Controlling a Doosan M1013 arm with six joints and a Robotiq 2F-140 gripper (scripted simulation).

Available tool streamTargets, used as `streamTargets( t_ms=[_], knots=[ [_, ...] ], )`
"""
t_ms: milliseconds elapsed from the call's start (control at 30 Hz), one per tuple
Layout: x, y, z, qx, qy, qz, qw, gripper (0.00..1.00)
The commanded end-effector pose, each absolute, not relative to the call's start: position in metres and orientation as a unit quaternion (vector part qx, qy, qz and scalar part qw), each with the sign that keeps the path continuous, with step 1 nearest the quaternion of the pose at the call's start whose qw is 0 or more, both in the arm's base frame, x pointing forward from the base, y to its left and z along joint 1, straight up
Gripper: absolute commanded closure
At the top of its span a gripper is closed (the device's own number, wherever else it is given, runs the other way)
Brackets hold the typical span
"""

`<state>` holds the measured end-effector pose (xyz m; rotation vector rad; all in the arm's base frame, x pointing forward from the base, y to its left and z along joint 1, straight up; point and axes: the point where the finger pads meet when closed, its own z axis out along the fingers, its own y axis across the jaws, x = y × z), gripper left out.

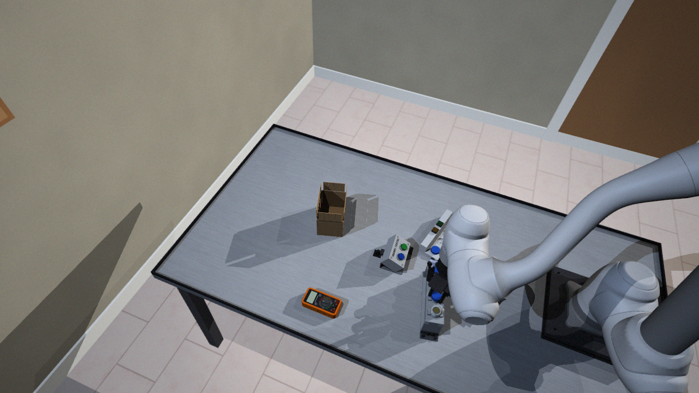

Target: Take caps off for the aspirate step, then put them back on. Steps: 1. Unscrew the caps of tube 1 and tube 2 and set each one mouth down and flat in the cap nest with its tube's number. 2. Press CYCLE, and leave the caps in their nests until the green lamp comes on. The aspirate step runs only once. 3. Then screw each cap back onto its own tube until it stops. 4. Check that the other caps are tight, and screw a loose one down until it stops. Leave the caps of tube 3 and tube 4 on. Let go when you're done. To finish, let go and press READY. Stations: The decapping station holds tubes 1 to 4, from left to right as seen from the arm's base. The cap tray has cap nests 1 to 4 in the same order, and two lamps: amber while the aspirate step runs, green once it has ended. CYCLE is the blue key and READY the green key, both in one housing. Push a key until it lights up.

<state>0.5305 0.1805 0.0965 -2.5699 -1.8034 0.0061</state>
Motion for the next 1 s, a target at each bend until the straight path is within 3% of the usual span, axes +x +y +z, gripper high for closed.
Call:
streamTargets(
  t_ms=[0, 800, 967],
  knots=[
    [0.5308, 0.1807, 0.0971, -0.819, -0.574, 0.001, 0.001, 0.70],
    [0.5308, 0.1808, 0.0976, -0.422, -0.907, 0.001, 0.002, 0.70],
    [0.5308, 0.1808, 0.0977, -0.422, -0.907, 0.001, 0.002, 0.70]
  ],
)
